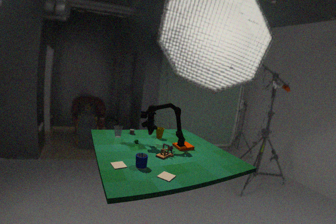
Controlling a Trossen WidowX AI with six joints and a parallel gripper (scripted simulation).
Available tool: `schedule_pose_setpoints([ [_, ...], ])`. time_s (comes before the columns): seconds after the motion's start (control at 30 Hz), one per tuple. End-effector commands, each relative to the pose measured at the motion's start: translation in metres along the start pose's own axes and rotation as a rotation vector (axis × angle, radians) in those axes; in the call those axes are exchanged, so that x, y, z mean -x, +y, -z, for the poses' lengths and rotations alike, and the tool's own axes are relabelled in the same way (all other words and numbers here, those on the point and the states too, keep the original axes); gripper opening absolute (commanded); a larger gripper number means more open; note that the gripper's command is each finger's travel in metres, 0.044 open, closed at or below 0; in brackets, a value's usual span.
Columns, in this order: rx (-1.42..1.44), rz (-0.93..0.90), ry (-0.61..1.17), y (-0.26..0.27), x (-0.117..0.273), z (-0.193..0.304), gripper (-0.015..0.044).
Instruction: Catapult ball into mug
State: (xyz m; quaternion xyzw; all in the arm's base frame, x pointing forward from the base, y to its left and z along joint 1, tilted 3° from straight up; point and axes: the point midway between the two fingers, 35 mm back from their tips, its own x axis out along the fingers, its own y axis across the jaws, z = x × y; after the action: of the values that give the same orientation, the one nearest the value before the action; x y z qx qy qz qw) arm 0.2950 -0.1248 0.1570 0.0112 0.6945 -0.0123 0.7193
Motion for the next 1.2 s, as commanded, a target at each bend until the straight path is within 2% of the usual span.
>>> schedule_pose_setpoints([
  [0.0,0.031,-0.001,0.016,0.021,-0.001,0.002,0.0],
  [0.53,0.175,-0.012,0.119,0.106,-0.016,0.023,0.0],
  [1.17,0.348,0.031,0.239,0.182,-0.031,0.074,0.0],
])
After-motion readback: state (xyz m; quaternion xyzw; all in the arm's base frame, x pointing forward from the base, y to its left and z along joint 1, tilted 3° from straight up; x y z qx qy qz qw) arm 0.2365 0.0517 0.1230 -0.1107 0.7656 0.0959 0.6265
